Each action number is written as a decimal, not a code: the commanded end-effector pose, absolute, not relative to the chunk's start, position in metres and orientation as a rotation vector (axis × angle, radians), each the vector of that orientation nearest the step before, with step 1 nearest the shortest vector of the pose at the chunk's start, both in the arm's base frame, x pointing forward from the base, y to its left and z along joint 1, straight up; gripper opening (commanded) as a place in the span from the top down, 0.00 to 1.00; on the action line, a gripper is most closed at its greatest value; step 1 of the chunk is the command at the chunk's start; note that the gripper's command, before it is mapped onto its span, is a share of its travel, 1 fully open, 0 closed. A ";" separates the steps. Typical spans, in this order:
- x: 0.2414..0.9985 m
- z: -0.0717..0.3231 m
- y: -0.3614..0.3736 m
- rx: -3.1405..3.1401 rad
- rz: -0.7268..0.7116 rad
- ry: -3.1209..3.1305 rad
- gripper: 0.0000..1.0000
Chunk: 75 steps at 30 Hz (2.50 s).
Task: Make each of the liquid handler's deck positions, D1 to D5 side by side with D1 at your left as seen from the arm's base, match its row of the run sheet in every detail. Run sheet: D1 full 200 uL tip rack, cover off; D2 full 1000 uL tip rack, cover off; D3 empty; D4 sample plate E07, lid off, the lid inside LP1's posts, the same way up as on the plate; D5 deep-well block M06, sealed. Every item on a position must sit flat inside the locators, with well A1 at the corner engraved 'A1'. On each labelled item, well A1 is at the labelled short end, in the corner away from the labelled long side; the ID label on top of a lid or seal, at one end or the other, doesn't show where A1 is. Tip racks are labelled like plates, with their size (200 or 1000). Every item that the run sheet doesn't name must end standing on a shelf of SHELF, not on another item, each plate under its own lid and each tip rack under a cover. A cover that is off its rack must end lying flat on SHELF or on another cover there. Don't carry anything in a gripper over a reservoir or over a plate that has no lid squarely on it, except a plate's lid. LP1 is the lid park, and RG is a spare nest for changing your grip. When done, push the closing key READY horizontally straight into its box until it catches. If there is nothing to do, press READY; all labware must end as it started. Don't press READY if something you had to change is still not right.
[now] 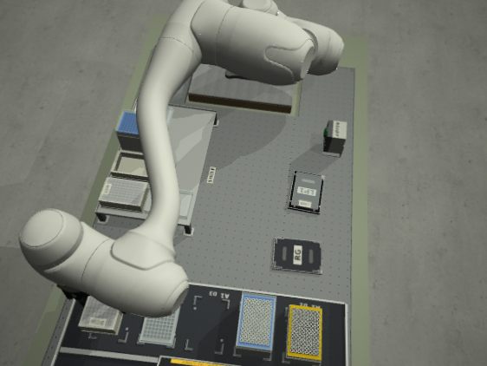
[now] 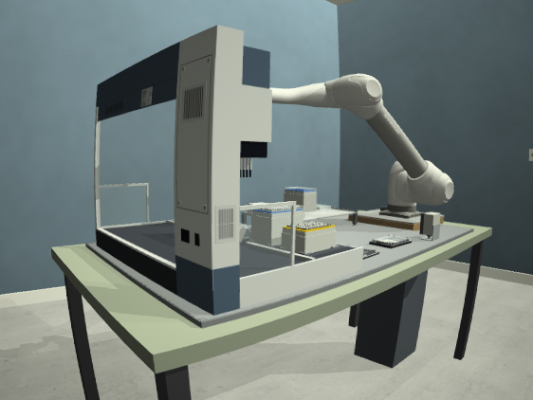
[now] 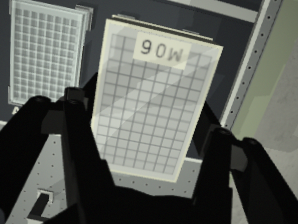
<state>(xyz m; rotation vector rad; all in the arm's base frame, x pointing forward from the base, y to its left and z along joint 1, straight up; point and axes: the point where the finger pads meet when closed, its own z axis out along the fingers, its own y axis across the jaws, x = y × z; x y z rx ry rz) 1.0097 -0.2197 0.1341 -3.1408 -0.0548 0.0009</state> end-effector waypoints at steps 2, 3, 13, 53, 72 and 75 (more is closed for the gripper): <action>1.010 0.139 -0.220 -3.141 -0.002 -0.055 0.90; 1.010 0.140 -0.220 -3.141 -0.002 -0.055 0.90; 1.010 0.157 -0.220 -3.141 -0.002 -0.055 0.90; 1.010 0.214 -0.220 -3.141 -0.002 -0.055 0.90; 1.010 0.242 -0.220 -3.141 -0.002 -0.055 0.90; 1.010 0.247 -0.220 -3.141 -0.002 -0.055 0.90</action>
